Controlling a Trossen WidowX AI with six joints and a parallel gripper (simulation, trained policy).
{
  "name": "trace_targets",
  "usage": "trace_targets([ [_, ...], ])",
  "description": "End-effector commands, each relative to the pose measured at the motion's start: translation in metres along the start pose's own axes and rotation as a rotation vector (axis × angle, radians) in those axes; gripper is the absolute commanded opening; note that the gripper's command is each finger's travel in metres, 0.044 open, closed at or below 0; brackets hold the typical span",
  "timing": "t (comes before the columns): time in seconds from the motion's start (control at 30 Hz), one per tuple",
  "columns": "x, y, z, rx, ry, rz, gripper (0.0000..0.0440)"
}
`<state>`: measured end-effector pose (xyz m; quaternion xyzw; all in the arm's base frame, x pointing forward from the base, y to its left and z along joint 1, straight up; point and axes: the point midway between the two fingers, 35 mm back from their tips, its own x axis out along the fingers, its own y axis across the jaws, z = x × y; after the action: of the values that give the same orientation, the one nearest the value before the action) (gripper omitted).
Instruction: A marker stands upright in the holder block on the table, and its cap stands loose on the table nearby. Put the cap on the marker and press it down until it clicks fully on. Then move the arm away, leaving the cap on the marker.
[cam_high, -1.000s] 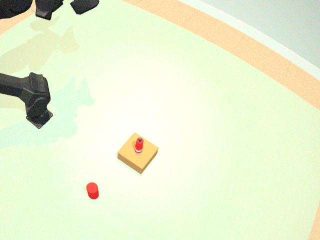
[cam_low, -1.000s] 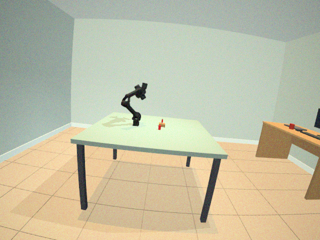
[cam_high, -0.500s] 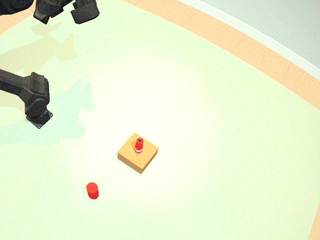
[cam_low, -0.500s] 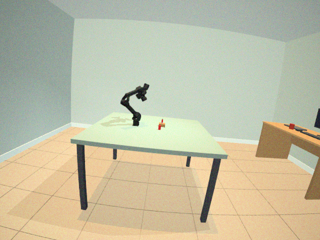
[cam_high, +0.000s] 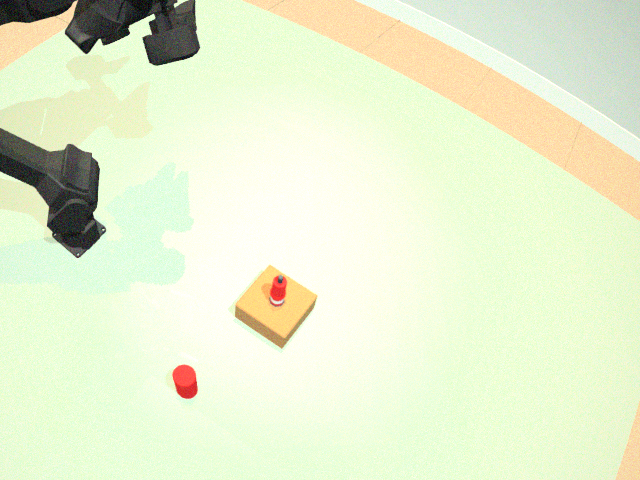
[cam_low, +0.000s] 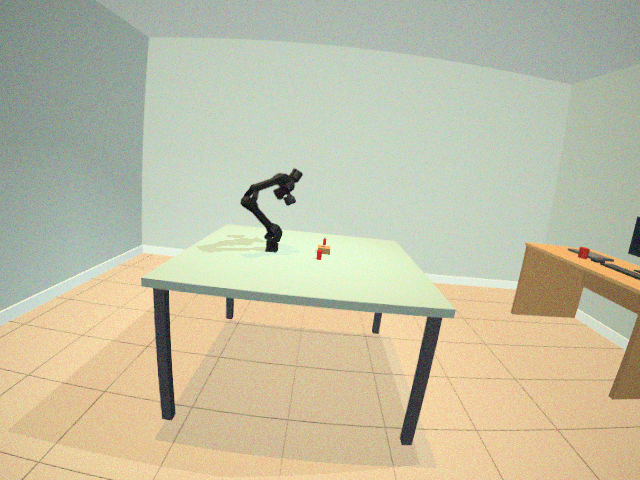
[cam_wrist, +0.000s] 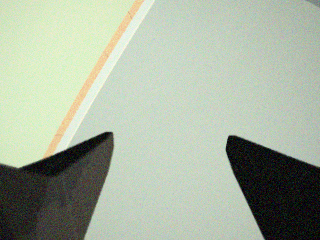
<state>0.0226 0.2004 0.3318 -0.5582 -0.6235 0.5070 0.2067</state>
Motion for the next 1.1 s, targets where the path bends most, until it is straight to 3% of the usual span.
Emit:
trace_targets([
  [0.0,0.0,0.006,-0.004,0.019,0.005,0.026,0.0327],
  [1.07,-0.022,0.062,-0.031,0.195,0.078,0.243,0.0325],
])
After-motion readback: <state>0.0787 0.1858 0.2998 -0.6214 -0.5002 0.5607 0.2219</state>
